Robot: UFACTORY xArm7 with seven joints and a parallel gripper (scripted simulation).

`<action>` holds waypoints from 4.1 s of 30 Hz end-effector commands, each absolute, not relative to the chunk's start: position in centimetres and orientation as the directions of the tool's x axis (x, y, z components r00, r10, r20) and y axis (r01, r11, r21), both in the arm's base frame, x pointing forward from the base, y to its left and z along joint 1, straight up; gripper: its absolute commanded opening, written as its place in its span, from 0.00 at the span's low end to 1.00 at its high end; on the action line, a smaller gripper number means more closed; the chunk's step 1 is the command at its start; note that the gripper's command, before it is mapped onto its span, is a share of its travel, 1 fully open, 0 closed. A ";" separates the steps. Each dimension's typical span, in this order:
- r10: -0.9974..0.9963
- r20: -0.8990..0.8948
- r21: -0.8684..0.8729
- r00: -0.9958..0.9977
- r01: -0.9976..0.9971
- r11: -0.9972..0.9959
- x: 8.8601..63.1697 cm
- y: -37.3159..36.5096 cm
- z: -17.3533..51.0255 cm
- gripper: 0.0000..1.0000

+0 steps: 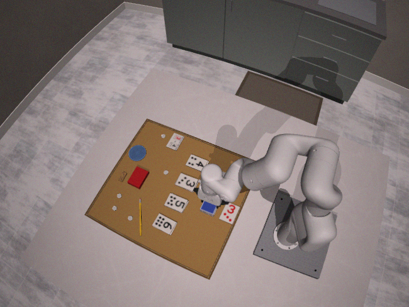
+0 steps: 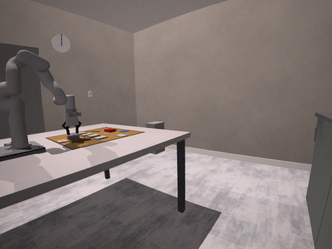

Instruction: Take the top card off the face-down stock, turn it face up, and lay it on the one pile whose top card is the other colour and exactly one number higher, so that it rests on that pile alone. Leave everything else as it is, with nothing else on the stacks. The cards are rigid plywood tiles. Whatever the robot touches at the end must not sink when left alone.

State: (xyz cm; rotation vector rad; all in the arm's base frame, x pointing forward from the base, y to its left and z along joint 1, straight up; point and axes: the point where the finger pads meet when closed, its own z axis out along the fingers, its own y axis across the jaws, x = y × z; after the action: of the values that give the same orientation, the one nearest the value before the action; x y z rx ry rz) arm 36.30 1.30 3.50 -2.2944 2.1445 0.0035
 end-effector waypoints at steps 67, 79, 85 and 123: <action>-0.998 -0.003 -0.003 0.067 -0.998 -0.067 36.5 1.3 3.0 0.87; -0.998 -0.003 -0.003 0.067 -0.998 -0.067 36.6 1.3 2.6 0.87; -0.998 -0.003 -0.003 0.067 -0.998 -0.067 36.6 1.3 2.6 0.87; -0.998 -0.003 -0.003 0.067 -0.998 -0.067 36.6 1.3 2.3 0.87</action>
State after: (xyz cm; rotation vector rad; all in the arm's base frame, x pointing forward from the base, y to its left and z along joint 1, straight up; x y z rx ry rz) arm 36.46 1.32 2.23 -2.2944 2.1444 0.0033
